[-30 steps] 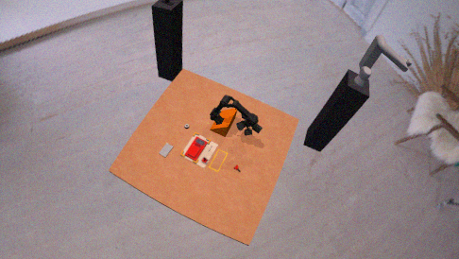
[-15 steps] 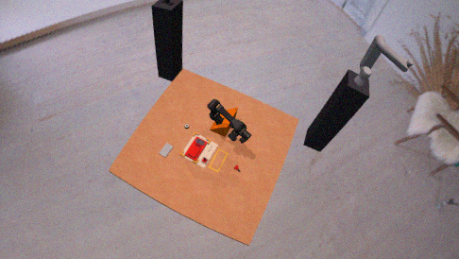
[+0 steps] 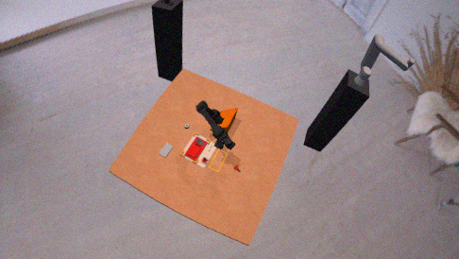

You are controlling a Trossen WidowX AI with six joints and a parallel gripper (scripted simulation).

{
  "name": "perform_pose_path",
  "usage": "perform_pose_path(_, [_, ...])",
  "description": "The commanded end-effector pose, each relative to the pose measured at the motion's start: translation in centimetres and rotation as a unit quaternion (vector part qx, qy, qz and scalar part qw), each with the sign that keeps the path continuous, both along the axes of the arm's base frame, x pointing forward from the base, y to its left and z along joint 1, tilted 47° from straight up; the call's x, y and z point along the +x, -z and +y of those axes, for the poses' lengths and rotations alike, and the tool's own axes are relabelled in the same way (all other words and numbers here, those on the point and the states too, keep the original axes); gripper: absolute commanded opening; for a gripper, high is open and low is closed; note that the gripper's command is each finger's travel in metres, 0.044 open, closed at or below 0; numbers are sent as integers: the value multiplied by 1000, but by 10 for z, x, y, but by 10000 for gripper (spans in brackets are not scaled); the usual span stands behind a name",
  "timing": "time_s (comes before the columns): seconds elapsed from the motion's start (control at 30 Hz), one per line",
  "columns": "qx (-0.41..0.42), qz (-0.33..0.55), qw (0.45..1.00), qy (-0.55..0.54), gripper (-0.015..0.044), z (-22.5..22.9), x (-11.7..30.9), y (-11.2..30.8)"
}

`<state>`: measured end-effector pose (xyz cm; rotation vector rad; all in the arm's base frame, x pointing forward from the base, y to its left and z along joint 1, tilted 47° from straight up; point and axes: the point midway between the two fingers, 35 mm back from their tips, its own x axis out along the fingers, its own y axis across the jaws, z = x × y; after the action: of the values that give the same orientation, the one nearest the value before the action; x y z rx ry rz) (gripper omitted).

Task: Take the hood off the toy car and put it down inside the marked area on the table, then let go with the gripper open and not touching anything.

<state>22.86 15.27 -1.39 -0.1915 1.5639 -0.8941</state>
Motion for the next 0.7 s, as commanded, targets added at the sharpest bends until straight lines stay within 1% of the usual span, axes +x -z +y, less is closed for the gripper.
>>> perform_pose_path(0.0, [9,-7,999,-35,440,-21,30,-17])
perform_pose_path(0.37, [-10,-7,993,-118,440,-102,90,-70])
perform_pose_path(0.67, [-60,16,984,-166,440,-176,111,-116])
